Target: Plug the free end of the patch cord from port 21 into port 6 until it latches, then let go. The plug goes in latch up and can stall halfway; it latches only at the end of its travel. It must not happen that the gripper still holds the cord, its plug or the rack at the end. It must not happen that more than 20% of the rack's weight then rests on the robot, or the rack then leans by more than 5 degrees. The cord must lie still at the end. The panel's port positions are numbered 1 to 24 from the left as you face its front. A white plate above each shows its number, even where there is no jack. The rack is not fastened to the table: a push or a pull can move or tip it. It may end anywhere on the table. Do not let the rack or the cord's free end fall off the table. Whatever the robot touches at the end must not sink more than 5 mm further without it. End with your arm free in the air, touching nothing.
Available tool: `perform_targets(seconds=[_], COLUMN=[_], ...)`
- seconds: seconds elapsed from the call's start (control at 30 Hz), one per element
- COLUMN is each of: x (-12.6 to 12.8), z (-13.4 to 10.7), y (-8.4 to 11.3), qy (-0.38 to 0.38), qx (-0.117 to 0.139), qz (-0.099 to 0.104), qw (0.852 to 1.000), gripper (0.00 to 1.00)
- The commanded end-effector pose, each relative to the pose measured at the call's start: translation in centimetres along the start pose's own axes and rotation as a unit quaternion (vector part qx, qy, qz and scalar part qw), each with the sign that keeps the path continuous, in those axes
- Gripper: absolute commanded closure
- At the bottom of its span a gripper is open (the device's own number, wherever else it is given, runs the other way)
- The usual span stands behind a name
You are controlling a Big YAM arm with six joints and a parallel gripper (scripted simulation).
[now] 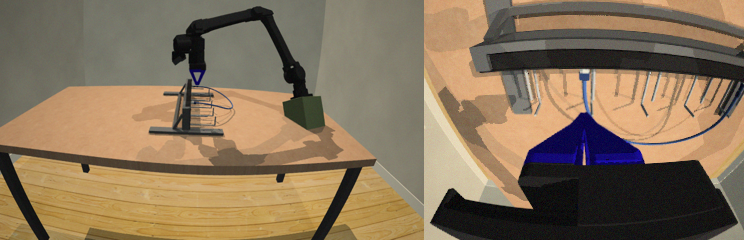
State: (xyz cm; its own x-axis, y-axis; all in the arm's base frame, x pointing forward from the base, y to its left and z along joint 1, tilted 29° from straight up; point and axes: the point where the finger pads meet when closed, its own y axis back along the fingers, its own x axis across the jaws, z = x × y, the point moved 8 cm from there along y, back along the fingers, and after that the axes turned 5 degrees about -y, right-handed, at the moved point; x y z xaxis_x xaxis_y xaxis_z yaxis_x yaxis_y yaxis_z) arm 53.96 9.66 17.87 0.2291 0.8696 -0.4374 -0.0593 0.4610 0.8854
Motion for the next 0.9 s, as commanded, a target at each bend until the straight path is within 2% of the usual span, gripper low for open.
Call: perform_targets(seconds=[0.0,0.87], x=[1.03,1.0], z=[0.52,0.47], y=[1.01,0.55], qy=[-0.004,-0.005], qx=[-0.014,-0.011], qz=[0.008,0.006], qw=[1.0,1.0], gripper=[1.0,1.0])
